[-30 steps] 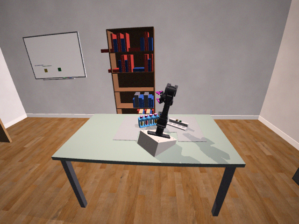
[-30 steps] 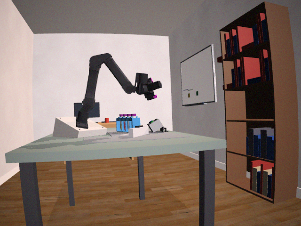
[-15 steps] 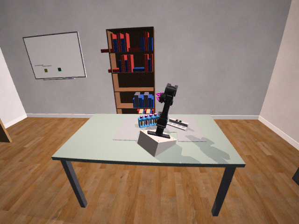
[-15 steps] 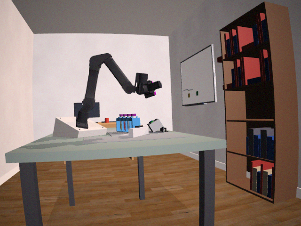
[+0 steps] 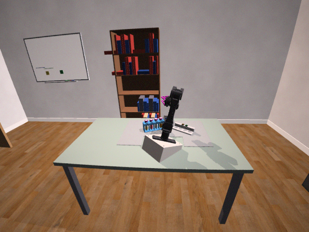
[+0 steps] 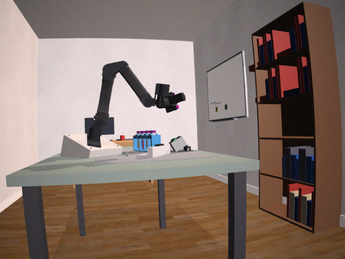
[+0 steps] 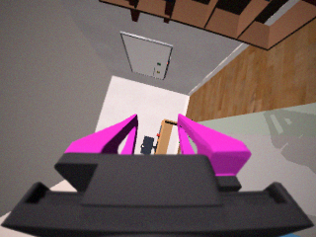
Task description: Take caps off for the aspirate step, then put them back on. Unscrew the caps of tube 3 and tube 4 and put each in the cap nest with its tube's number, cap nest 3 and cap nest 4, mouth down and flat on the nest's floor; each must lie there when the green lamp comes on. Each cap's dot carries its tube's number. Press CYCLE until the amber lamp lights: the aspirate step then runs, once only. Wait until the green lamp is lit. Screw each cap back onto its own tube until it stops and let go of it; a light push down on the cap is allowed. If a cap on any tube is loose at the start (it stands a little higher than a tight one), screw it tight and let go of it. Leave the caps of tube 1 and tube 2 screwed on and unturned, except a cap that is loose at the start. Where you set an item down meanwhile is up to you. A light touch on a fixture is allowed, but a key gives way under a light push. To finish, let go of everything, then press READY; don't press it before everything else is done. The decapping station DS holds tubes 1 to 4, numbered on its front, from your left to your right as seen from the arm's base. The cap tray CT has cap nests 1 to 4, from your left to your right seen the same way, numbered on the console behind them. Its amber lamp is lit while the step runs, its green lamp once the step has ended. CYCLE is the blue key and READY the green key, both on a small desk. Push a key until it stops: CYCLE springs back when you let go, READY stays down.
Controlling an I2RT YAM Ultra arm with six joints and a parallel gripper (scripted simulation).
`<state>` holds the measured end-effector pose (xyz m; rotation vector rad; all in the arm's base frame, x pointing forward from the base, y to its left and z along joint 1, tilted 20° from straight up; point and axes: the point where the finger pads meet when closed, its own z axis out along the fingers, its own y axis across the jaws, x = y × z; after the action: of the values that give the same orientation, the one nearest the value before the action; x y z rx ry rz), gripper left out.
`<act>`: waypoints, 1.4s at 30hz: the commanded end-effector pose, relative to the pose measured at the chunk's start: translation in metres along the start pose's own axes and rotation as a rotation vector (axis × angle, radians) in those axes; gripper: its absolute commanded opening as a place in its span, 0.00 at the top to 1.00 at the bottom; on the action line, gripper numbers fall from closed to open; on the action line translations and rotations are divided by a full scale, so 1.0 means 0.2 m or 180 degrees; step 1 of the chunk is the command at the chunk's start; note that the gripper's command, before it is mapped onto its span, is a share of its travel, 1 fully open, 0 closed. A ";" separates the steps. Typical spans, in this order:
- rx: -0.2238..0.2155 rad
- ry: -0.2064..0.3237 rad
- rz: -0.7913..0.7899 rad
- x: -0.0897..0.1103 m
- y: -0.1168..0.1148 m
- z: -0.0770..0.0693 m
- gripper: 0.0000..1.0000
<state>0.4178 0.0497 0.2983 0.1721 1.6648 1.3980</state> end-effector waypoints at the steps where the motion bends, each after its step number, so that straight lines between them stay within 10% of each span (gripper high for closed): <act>1: -0.0024 -0.0005 -0.0039 -0.01 0.02 0.00 0.51; 4: 0.0013 0.0027 -0.0060 0.01 0.01 -0.03 0.51; 18: 0.1248 -0.0147 -0.0377 0.00 -0.26 0.04 0.51; 20: 0.1248 -0.0147 -0.0377 0.00 -0.26 0.04 0.51; 32: 0.2304 0.0331 -0.0796 0.14 -0.44 -0.08 0.51; 42: 0.2870 0.0826 -0.1102 0.26 -0.50 -0.21 0.51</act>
<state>0.4144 0.0212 0.1823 0.2722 2.2624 0.4610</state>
